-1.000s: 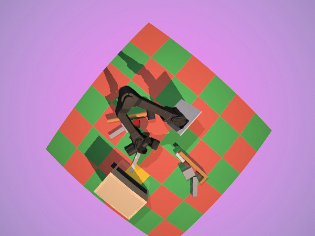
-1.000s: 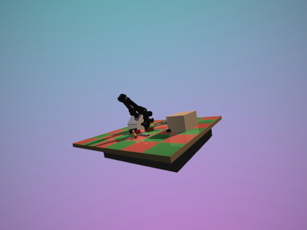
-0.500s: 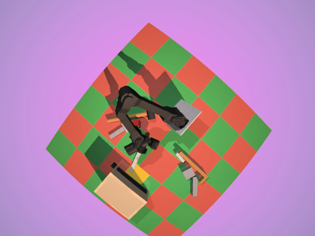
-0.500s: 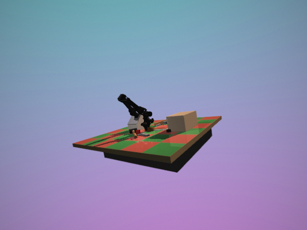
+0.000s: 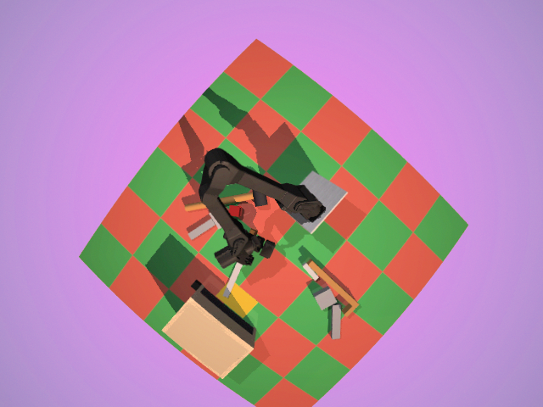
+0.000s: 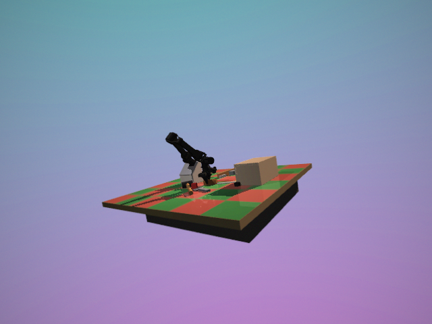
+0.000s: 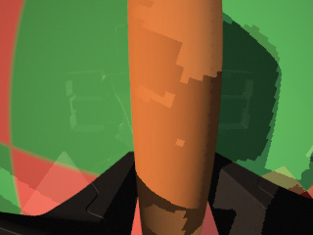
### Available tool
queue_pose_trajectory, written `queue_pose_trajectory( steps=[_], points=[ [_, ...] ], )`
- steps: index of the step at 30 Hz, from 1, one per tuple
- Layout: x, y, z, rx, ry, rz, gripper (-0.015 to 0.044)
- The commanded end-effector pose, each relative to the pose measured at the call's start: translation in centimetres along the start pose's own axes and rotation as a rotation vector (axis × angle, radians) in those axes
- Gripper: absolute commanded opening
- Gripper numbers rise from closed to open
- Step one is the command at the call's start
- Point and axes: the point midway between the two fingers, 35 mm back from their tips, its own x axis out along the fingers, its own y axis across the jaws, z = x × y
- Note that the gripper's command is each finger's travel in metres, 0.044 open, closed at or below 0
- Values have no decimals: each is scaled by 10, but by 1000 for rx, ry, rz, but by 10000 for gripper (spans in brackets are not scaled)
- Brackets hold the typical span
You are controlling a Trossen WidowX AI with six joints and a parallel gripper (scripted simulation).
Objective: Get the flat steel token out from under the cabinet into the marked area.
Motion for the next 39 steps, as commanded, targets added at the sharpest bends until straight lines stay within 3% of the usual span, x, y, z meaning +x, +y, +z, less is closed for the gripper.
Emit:
queue_pose_trajectory(
  steps=[1, 2, 39],
  points=[
    [0, -1, 0, 5, 0, -2, 19],
    [0, -1, 0, 5, 0, -2, 0],
    [0, 1, 40, 56, -1, 1, 0]
  ],
)
